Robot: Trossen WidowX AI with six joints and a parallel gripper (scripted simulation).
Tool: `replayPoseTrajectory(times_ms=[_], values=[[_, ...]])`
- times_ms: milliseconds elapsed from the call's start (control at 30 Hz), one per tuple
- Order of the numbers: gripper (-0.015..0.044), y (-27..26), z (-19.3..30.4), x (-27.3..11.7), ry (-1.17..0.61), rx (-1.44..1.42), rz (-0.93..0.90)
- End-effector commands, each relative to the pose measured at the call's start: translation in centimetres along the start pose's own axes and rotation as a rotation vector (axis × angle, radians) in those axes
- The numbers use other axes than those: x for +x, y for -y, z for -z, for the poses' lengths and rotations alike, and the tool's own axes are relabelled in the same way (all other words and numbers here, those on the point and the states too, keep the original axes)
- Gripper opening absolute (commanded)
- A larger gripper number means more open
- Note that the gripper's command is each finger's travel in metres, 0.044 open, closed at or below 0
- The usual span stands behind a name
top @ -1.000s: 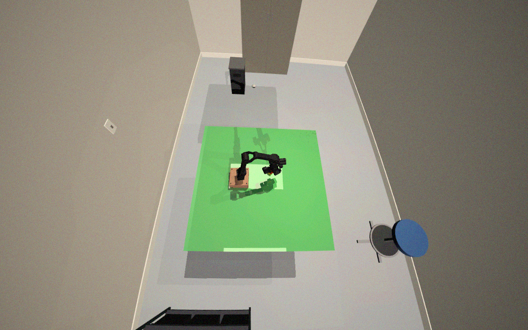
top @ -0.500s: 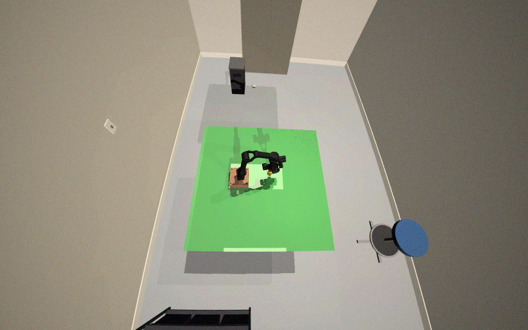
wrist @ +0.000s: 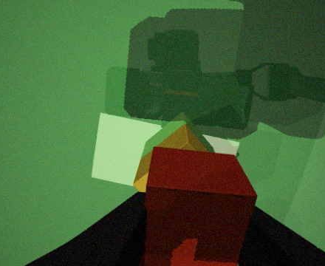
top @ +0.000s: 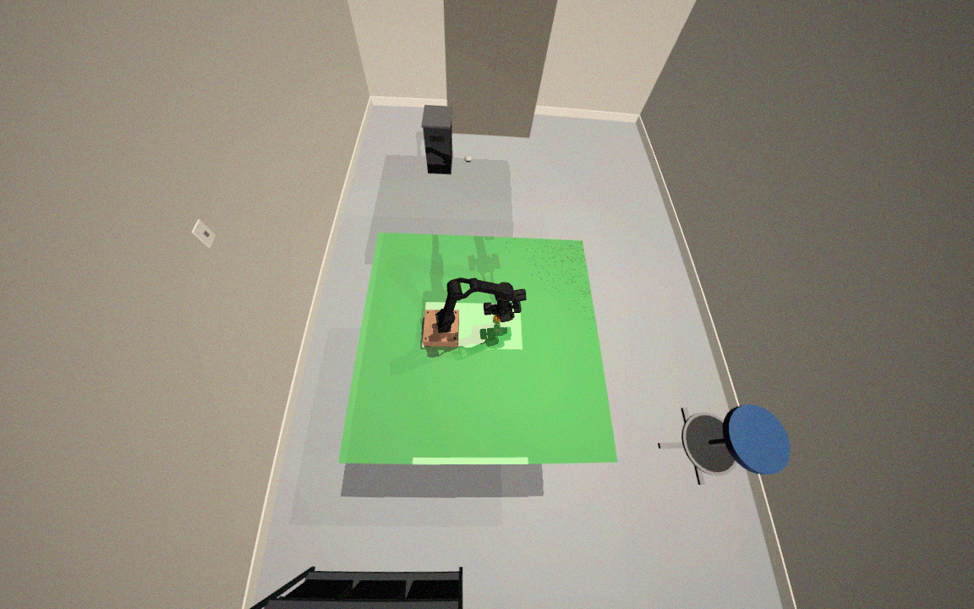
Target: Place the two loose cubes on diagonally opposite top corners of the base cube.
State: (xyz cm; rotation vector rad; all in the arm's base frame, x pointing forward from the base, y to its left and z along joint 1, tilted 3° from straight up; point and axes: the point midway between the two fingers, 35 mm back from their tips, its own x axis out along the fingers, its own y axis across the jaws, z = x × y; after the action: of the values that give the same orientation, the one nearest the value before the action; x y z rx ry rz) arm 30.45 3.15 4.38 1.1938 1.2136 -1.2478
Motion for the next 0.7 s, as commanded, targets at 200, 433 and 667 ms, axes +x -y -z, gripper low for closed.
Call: replayPoseTrajectory(times_ms=[200,433,667], values=[[0.0105,0.2,-0.1,0.4,0.007,0.007,0.006],[0.0105,0.1,-0.1,1.8,-0.004,-0.018,0.006],[0.0105,0.0,-0.1,3.2,-0.015,-0.044,0.006]])
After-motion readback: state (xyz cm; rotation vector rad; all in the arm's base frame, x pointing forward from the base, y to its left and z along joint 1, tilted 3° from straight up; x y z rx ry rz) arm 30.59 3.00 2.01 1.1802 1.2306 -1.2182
